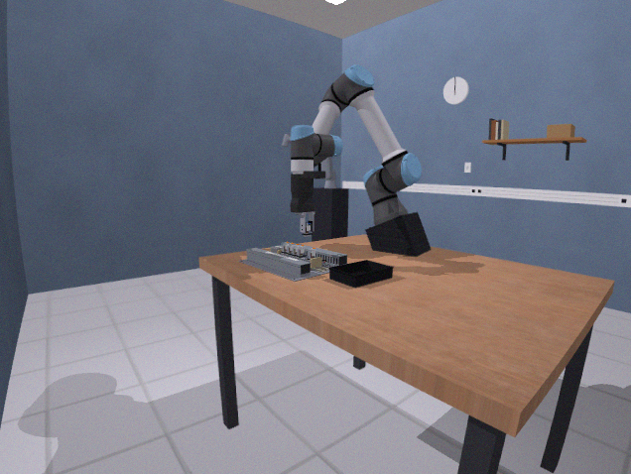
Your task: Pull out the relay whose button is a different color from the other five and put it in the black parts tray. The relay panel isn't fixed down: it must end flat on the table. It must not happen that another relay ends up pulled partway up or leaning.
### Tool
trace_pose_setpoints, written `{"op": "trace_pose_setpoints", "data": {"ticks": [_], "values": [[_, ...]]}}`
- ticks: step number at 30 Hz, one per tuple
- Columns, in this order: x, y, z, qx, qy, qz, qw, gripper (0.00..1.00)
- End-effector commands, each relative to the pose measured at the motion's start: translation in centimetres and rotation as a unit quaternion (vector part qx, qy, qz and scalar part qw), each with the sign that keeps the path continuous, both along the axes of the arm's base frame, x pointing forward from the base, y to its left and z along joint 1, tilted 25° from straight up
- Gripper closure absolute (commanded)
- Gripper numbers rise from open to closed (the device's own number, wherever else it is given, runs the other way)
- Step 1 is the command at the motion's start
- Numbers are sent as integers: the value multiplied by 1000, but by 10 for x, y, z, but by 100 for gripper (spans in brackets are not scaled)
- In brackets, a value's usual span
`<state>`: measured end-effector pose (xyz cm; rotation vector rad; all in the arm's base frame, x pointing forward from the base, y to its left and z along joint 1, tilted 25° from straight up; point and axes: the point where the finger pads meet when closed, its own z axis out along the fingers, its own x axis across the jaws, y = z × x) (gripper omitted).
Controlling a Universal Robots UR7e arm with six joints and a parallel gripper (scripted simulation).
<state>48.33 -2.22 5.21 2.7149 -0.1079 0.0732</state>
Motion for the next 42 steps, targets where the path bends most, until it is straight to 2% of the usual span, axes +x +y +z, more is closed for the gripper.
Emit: {"op": "trace_pose_setpoints", "data": {"ticks": [1, 42], "values": [[4, 1, 4, -1, -4, 1, 1000, 100], [8, 1, 9, -1, -4, 1, 1000, 100]]}}
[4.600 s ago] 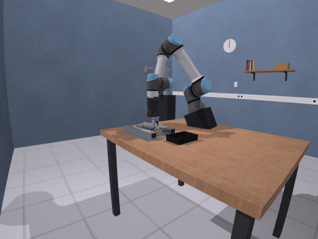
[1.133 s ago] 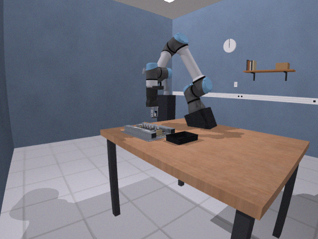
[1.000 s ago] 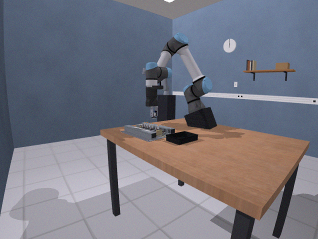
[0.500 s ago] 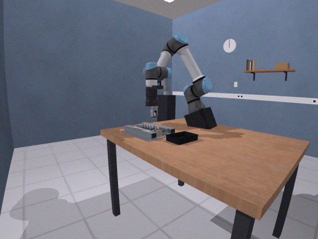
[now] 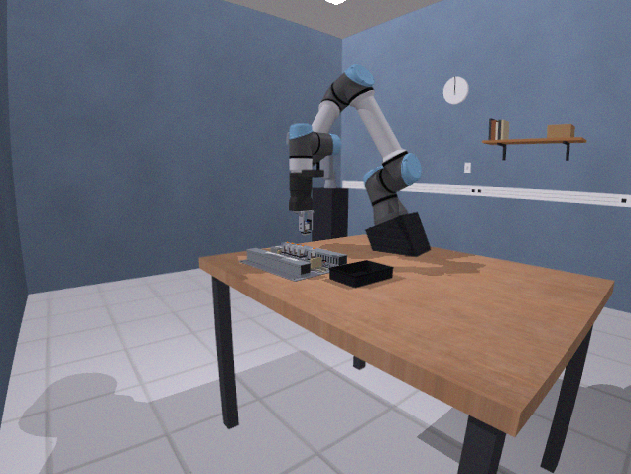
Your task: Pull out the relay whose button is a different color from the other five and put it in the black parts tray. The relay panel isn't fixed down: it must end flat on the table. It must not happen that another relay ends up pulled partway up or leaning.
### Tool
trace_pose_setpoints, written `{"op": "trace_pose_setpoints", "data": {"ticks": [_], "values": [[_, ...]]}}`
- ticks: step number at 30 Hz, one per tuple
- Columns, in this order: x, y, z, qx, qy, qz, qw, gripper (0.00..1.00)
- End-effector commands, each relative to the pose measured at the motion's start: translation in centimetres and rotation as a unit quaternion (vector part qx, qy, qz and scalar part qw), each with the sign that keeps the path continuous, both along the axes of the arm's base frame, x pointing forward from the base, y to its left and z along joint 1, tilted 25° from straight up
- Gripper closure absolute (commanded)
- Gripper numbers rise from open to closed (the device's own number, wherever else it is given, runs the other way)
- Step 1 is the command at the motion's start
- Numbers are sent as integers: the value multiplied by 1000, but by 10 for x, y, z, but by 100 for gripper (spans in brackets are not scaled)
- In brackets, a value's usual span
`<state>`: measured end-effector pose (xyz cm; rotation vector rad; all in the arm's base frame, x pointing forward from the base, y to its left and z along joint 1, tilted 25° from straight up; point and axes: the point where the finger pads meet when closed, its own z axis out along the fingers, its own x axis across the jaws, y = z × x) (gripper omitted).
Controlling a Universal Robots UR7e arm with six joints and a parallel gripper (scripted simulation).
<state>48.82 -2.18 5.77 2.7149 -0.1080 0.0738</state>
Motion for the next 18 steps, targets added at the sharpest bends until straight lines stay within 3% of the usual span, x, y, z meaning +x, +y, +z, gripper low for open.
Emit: {"op": "trace_pose_setpoints", "data": {"ticks": [1, 18], "values": [[3, 1, 3, -1, -3, 1, 1000, 100], [1, 17, -4, -1, -3, 1, 1000, 100]]}}
